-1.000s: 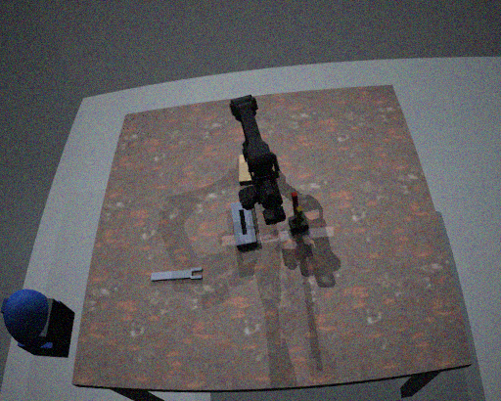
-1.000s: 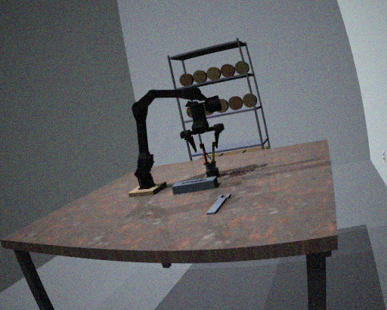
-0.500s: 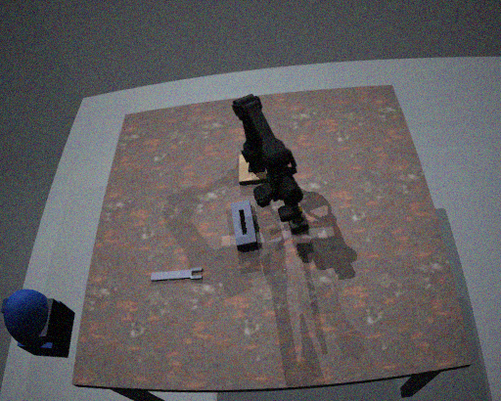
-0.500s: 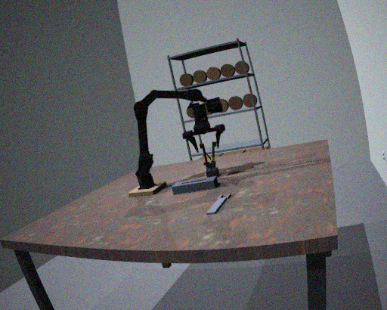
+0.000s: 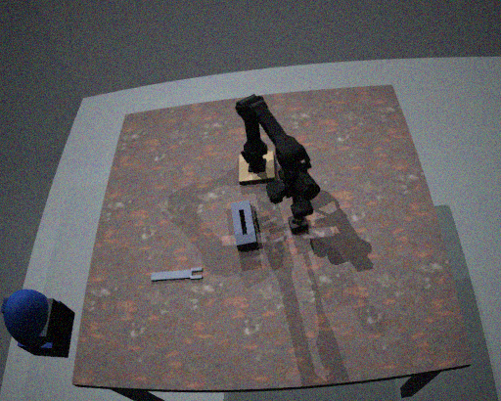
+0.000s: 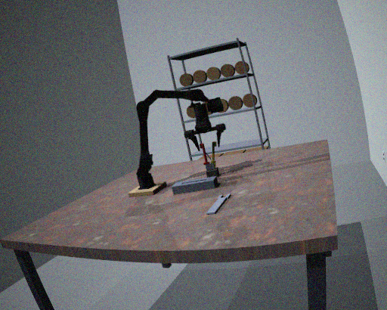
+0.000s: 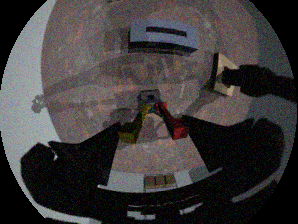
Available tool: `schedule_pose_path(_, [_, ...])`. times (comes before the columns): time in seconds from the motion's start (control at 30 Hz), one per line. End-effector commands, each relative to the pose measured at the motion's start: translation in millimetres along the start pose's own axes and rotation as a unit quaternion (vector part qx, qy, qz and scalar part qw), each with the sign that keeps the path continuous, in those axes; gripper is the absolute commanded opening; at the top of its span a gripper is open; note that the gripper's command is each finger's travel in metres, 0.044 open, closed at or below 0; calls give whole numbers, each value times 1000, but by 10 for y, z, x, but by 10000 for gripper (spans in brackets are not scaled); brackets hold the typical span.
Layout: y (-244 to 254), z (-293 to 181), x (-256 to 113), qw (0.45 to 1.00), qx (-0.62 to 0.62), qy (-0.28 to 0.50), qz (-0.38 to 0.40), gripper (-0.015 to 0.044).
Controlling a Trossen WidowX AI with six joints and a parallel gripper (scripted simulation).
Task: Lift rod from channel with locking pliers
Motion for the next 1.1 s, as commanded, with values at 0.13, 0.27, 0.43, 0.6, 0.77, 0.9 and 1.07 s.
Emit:
schedule_pose_path(0.13, [5,-16,68,1000,3,0,-1,440])
schedule_pose_path(0.27, [6,-16,132,1000,3,0,-1,440])
schedule_pose_path(0.43, [5,-16,213,1000,3,0,-1,440])
schedule_pose_path(0.6, [2,-15,290,1000,3,0,-1,440])
schedule_pose_path(0.77, [2,-15,301,1000,3,0,-1,436])
schedule_pose_path(0.9, [2,-15,301,1000,3,0,-1,431])
schedule_pose_path(1.07, [2,-15,301,1000,3,0,-1,424])
Point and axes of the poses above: the point midway between the two fingers, 35 mm back from their tips, its own x axis out along the fingers, its own y axis across the jaws, z = x × y, the point moved 3 cm from there along -x, back along the fingers, and after that the axes turned 6 degrees about x, right-handed, at the moved point
